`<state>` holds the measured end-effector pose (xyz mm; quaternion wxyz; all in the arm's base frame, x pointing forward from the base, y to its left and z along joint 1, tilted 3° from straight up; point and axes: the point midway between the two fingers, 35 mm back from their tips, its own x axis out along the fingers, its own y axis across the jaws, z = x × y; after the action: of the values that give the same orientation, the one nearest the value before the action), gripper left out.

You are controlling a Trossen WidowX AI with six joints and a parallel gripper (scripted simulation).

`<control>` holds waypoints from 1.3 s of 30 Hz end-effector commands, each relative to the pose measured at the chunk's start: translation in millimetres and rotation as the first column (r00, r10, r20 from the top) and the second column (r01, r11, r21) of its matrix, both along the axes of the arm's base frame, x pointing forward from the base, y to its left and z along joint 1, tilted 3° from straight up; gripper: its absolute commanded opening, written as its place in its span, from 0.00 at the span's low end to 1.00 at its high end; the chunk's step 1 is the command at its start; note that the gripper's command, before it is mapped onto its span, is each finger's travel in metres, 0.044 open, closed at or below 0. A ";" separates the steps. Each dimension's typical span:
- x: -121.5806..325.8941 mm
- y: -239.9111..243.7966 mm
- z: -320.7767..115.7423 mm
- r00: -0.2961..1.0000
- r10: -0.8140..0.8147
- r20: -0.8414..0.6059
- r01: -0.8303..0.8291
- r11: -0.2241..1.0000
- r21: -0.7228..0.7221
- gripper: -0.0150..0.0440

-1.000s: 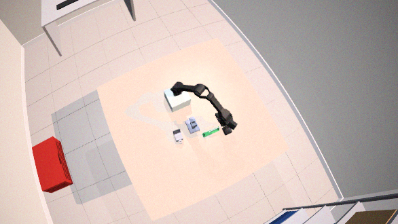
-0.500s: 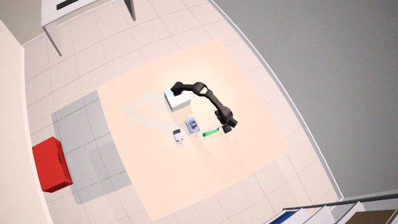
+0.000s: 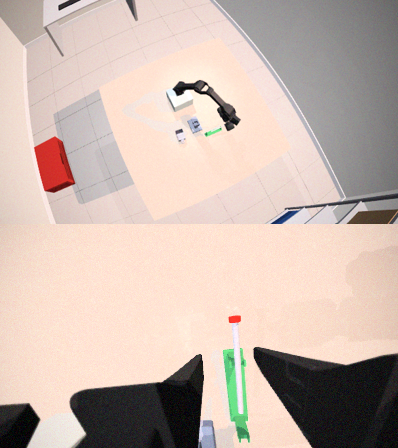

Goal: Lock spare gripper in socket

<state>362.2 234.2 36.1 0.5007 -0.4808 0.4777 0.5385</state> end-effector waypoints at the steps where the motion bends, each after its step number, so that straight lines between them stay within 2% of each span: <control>1: -0.4 -0.3 -2.1 1.000 0.000 -0.003 0.000 1.000 -0.002 0.73; 3: -0.4 -0.3 -2.1 1.000 0.000 -0.003 0.000 1.000 -0.002 0.82; 5: 2.2 -7.1 5.6 1.000 0.000 0.007 0.000 1.000 -0.001 0.73; 9: 12.7 -47.8 49.3 0.998 -0.003 0.068 0.003 1.000 0.001 0.56; 17: 13.7 -55.0 56.6 0.997 -0.003 0.078 0.003 1.000 0.001 0.56; 20: 16.1 -54.7 41.6 0.997 -0.003 0.078 0.003 1.000 0.001 0.56; 25: 19.6 -55.7 -10.6 0.997 -0.003 0.078 0.003 1.000 0.001 0.56; 39: 20.6 -56.1 -28.6 0.997 -0.003 0.078 0.003 1.000 0.000 0.56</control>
<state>385.8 180.5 16.7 0.5266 -0.5005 0.4531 0.5165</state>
